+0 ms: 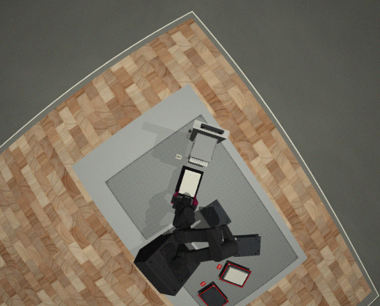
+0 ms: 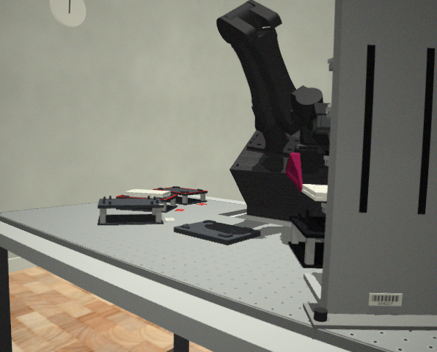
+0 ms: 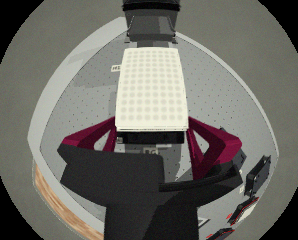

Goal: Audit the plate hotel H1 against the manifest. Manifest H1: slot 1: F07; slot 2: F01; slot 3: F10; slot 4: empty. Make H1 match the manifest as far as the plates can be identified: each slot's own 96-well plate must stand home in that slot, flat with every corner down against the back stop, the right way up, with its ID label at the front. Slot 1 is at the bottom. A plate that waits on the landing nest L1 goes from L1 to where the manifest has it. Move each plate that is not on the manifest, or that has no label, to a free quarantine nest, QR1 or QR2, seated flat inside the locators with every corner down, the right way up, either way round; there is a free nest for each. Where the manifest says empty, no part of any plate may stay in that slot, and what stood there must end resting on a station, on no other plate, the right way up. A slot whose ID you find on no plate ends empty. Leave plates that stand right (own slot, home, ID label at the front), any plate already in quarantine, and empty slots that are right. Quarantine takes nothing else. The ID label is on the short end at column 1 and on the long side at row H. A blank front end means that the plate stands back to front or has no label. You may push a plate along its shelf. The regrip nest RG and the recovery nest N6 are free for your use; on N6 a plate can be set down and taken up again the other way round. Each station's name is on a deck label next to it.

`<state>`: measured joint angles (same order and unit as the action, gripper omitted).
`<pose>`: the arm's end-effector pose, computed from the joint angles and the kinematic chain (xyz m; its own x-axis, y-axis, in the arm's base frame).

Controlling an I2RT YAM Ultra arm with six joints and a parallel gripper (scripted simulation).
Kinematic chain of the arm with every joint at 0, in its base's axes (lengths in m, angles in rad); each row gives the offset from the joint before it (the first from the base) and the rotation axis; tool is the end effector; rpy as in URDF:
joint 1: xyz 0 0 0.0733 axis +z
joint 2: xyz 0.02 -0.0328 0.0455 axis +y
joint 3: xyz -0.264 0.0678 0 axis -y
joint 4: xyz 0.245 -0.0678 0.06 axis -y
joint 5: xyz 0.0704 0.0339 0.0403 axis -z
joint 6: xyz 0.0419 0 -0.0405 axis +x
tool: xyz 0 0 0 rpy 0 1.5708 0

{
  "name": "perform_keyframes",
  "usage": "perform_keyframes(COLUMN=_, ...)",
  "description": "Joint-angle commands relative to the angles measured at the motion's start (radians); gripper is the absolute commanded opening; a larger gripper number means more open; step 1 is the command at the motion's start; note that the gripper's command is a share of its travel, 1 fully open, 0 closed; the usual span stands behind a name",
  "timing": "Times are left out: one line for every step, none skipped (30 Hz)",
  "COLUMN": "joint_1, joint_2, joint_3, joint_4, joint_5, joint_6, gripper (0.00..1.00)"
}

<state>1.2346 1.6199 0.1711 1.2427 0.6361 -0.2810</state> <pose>0.0964 0.2038 0.1251 0.0925 -0.4114 -0.9067 -0.5640 0.7288 -0.3883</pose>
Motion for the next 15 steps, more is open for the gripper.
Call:
perform_keyframes(joint_1=0.000, joint_2=0.005, joint_3=0.001, joint_4=0.024, joint_5=-0.012, joint_6=-0.002, gripper=0.86)
perform_keyframes(joint_1=-0.002, joint_2=0.009, joint_3=0.001, joint_4=0.028, joint_5=-0.014, joint_6=-0.002, gripper=0.86)
perform_keyframes(joint_1=-0.003, joint_2=0.013, joint_3=0.002, joint_4=0.032, joint_5=-0.015, joint_6=-0.002, gripper=0.86)
perform_keyframes(joint_1=-0.004, joint_2=0.017, joint_3=0.002, joint_4=0.036, joint_5=-0.016, joint_6=-0.003, gripper=0.86)
perform_keyframes(joint_1=-0.006, joint_2=0.021, joint_3=0.002, joint_4=0.040, joint_5=-0.018, joint_6=-0.003, gripper=0.86)
perform_keyframes(joint_1=-0.007, joint_2=0.025, joint_3=0.002, joint_4=0.044, joint_5=-0.019, joint_6=-0.003, gripper=0.86)
perform_keyframes(joint_1=-0.009, joint_2=0.029, joint_3=0.002, joint_4=0.048, joint_5=-0.021, joint_6=-0.004, gripper=0.86)
perform_keyframes(joint_1=-0.010, joint_2=0.033, joint_3=0.003, joint_4=0.052, joint_5=-0.022, joint_6=-0.004, gripper=0.86)
perform_keyframes(joint_1=-0.012, joint_2=0.037, joint_3=0.003, joint_4=0.056, joint_5=-0.024, joint_6=-0.004, gripper=0.86)
perform_keyframes(joint_1=-0.012, joint_2=0.037, joint_3=0.003, joint_4=0.056, joint_5=-0.024, joint_6=-0.004, gripper=0.86)
perform_keyframes(joint_1=-0.012, joint_2=0.037, joint_3=0.003, joint_4=0.056, joint_5=-0.024, joint_6=-0.004, gripper=0.86)
perform_keyframes(joint_1=-0.013, joint_2=0.041, joint_3=0.003, joint_4=0.060, joint_5=-0.025, joint_6=-0.005, gripper=0.86)
perform_keyframes(joint_1=-0.015, joint_2=0.045, joint_3=0.003, joint_4=0.064, joint_5=-0.027, joint_6=-0.005, gripper=0.86)
perform_keyframes(joint_1=-0.016, joint_2=0.049, joint_3=0.004, joint_4=0.068, joint_5=-0.028, joint_6=-0.005, gripper=0.86)
perform_keyframes(joint_1=-0.018, joint_2=0.053, joint_3=0.004, joint_4=0.072, joint_5=-0.029, joint_6=-0.006, gripper=0.86)
